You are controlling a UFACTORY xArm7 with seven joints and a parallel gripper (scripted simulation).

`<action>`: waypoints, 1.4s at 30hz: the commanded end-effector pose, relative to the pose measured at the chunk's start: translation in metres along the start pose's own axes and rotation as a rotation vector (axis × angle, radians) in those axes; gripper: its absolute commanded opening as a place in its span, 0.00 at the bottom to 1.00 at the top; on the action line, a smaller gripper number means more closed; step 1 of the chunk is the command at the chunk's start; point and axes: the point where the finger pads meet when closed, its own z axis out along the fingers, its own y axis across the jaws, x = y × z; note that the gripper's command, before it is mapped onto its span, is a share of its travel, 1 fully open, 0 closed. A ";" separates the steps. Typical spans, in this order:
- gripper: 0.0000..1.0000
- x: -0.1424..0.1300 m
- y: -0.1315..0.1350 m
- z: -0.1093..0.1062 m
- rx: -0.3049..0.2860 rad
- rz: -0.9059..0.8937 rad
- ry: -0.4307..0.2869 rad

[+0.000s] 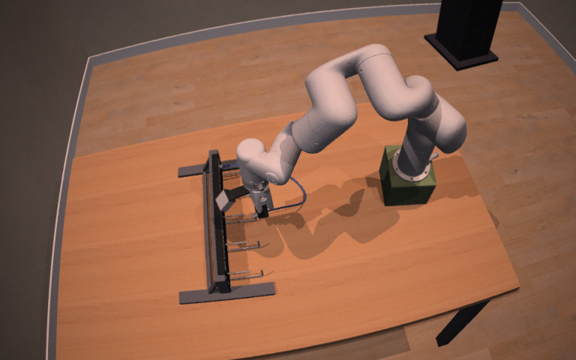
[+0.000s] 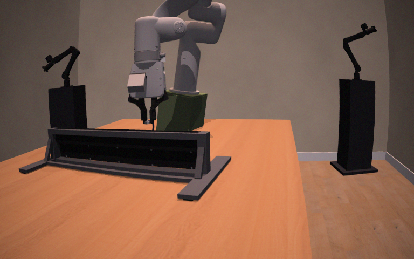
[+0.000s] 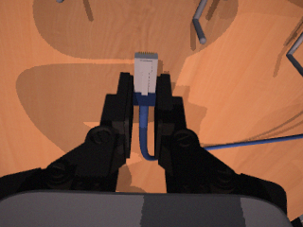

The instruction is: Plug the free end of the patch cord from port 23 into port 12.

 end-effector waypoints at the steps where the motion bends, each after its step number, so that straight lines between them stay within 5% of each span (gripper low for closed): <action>1: 0.00 0.011 0.014 -0.004 -0.002 0.095 -0.005; 42: 0.00 0.026 0.037 -0.009 -0.002 0.251 -0.005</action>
